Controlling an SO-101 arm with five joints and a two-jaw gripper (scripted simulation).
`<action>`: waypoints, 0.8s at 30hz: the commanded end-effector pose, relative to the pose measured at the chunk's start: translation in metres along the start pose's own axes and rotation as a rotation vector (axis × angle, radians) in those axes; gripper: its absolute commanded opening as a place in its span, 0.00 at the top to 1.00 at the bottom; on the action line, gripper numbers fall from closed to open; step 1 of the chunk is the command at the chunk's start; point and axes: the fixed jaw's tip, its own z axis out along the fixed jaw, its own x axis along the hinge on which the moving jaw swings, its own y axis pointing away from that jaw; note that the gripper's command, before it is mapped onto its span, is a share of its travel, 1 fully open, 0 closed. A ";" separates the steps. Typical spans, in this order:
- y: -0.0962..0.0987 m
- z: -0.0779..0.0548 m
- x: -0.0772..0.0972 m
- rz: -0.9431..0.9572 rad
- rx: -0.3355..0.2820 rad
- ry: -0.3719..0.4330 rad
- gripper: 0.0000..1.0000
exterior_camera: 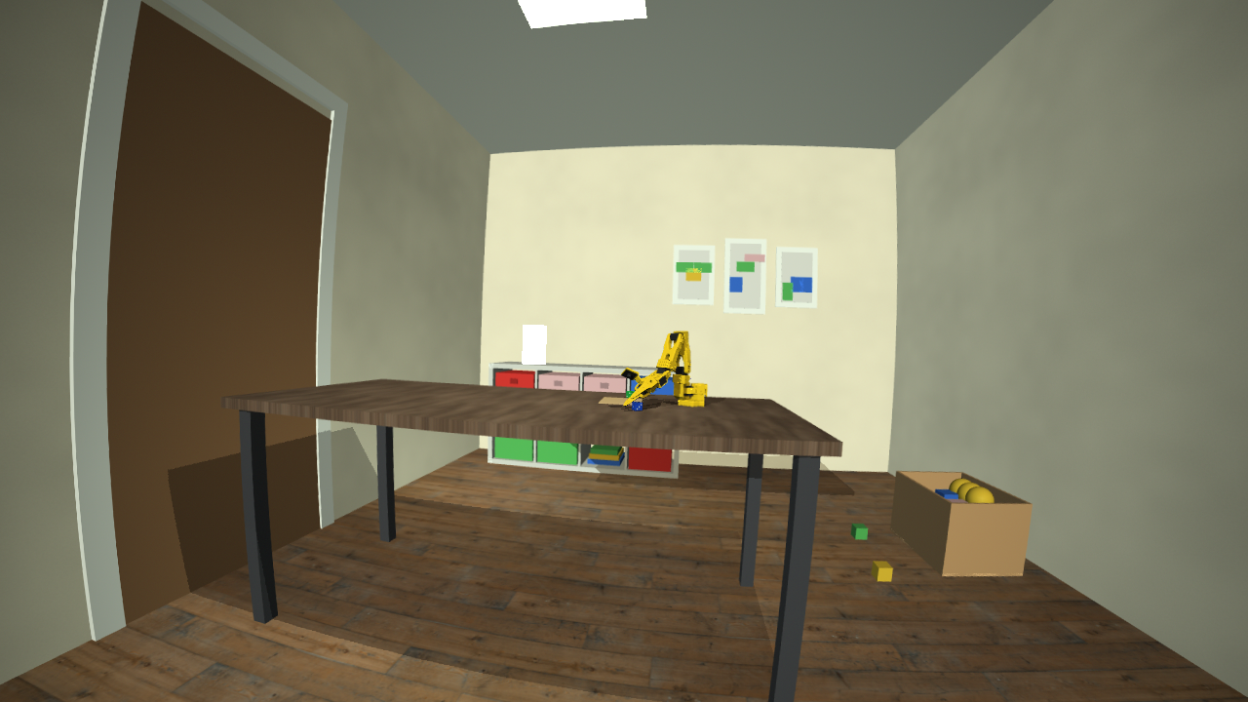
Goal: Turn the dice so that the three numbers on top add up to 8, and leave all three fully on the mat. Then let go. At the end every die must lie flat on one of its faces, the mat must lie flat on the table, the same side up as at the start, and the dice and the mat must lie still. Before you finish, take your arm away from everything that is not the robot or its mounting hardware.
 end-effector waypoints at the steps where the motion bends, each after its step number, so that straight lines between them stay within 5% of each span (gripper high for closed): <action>1: -0.010 -0.021 0.021 -0.106 0.101 0.233 0.68; 13: -0.003 -0.044 0.012 -0.189 0.157 0.354 0.68; 24: -0.001 -0.051 0.009 -0.242 0.169 0.392 0.69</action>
